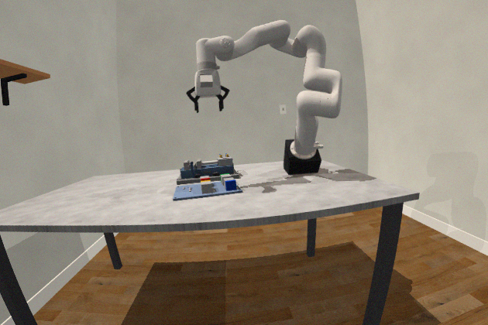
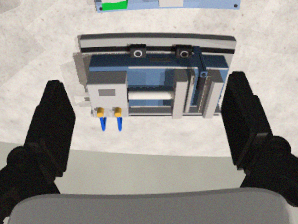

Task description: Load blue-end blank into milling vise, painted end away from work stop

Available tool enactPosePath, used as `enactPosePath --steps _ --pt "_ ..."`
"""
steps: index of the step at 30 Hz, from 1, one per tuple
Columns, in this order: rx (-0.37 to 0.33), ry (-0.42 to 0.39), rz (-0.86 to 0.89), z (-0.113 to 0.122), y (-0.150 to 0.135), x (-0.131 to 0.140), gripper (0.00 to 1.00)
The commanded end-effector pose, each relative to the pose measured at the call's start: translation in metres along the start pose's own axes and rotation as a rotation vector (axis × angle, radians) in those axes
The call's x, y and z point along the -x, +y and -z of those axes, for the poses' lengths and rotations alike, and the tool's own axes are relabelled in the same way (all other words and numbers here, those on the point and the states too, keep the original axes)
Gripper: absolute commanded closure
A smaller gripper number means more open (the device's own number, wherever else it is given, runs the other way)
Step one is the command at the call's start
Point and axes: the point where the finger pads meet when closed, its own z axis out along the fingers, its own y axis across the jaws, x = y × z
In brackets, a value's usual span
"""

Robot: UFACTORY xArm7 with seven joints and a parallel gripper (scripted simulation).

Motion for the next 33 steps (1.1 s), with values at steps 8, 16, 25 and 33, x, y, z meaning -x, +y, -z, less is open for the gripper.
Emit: enactPosePath --steps 8,16,25,33 --pt "0.004 -0.001 0.000 0.0013 -0.0001 0.0004 0.00" --pt "0.004 -0.001 0.000 0.0012 -0.0005 0.0005 0.00" --pt "0.004 -0.001 0.000 0.0009 -0.0017 0.0007 0.00" --pt "0.004 -0.001 0.000 0.0008 -0.0022 0.0008 0.00"
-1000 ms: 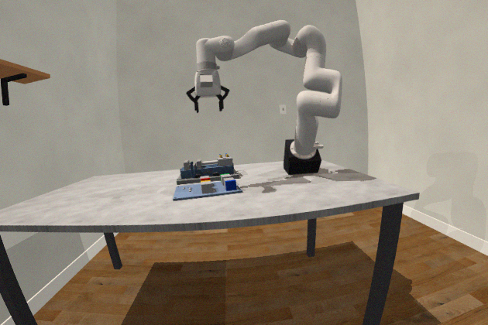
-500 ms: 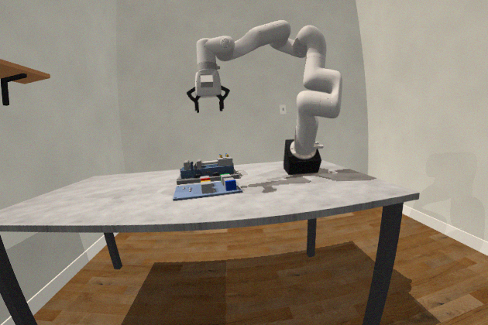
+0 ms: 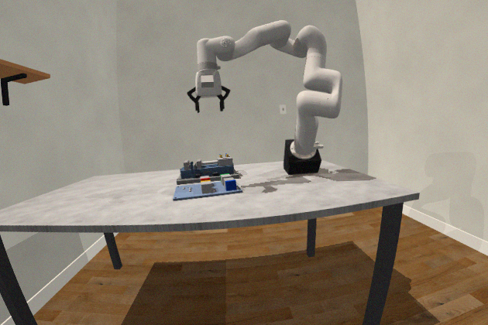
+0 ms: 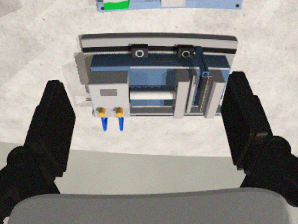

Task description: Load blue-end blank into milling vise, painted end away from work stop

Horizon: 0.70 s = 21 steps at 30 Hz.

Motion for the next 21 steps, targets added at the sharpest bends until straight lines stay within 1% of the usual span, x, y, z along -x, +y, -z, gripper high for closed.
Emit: enactPosePath --steps 1,2,12,19,21 --pt "0.004 -0.001 0.000 0.001 0.001 0.000 0.00" --pt "0.004 -0.001 0.000 0.001 0.001 0.000 0.00" --pt "0.004 -0.001 0.000 0.001 0.000 -0.050 0.00" --pt "0.004 -0.001 0.000 0.001 0.000 -0.050 0.00" --pt "0.003 -0.001 0.000 0.001 -0.001 -0.060 0.00"
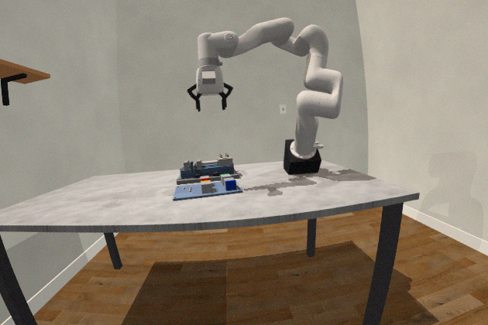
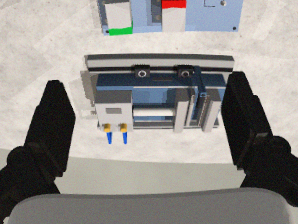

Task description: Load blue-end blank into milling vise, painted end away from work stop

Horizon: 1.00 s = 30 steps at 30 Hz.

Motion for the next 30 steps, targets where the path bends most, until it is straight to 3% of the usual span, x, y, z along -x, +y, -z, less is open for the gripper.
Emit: enactPosePath --steps 1,8,30 --pt "0.003 -0.001 0.001 0.001 0.000 -0.017 0.00" --pt "0.004 0.000 0.001 0.002 -0.001 -0.059 0.00" --pt "0.003 0.000 0.002 0.001 -0.001 -0.057 0.00"
